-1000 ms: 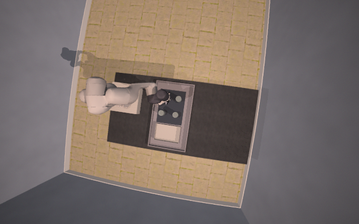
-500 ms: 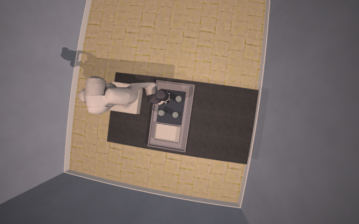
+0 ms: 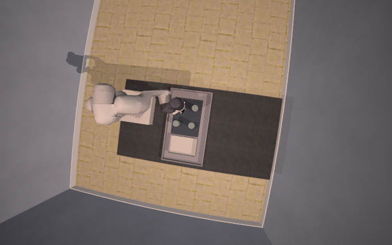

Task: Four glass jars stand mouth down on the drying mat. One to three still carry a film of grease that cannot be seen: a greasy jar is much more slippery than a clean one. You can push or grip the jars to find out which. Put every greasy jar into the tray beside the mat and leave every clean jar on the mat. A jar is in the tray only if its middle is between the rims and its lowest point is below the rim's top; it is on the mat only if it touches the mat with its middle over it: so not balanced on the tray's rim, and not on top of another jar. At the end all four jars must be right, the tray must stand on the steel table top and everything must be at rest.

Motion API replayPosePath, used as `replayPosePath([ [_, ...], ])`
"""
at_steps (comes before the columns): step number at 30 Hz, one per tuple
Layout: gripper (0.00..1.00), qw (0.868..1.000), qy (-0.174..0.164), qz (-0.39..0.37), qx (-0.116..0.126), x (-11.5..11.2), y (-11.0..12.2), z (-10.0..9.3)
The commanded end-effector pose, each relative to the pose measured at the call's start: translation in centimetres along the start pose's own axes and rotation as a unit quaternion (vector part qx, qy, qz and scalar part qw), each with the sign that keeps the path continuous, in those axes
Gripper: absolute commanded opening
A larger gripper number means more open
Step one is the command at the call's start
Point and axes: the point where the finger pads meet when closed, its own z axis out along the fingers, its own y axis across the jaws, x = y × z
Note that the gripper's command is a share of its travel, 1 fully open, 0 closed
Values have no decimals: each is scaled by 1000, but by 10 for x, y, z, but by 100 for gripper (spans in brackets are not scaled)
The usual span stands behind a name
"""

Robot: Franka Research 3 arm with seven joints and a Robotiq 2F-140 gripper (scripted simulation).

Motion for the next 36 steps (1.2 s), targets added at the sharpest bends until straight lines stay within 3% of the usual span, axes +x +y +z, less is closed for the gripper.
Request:
replayPosePath([
  [1,0,1000,-1,-2,-1,0,1,-1],
  [36,0,1000,-1,-2,-1,4,1,-5],
])
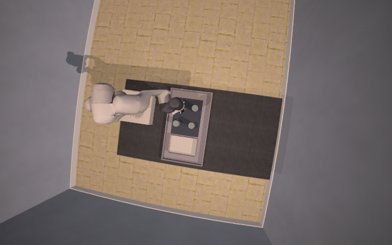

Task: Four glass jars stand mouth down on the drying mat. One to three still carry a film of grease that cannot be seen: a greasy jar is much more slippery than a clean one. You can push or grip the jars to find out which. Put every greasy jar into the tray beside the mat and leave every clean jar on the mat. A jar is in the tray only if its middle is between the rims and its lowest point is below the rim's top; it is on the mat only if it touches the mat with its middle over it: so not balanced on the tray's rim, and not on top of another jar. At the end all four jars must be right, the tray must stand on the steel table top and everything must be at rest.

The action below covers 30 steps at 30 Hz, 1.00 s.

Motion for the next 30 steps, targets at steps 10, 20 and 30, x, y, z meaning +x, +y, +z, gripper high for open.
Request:
replayPosePath([
  [10,0,1000,-1,-3,-1,2,0,-2],
  [20,0,1000,-1,-3,-1,3,0,-3],
  [30,0,1000,-1,-3,-1,4,0,-4],
])
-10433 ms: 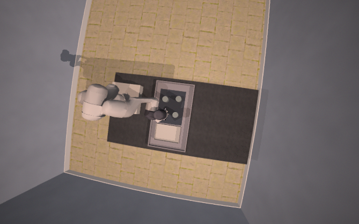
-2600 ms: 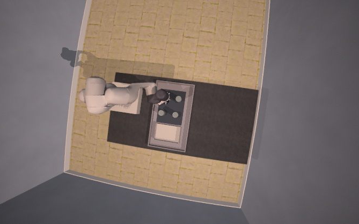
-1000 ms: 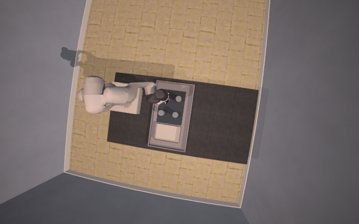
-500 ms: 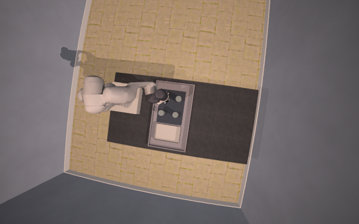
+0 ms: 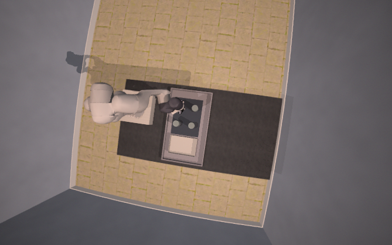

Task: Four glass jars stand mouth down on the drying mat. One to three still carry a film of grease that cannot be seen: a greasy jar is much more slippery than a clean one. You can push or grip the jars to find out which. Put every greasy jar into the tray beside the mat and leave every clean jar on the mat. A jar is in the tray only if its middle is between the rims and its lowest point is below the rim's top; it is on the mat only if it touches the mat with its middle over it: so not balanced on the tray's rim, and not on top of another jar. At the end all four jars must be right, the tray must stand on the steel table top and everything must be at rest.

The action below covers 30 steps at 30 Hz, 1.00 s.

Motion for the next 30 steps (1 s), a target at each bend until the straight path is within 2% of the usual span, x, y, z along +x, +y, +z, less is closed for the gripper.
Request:
replayPosePath([
  [1,0,1000,0,-3,-1,-2,0,0],
  [11,0,1000,0,-3,-1,-27,1,8],
  [30,0,1000,0,-3,-1,-27,1,8],
])
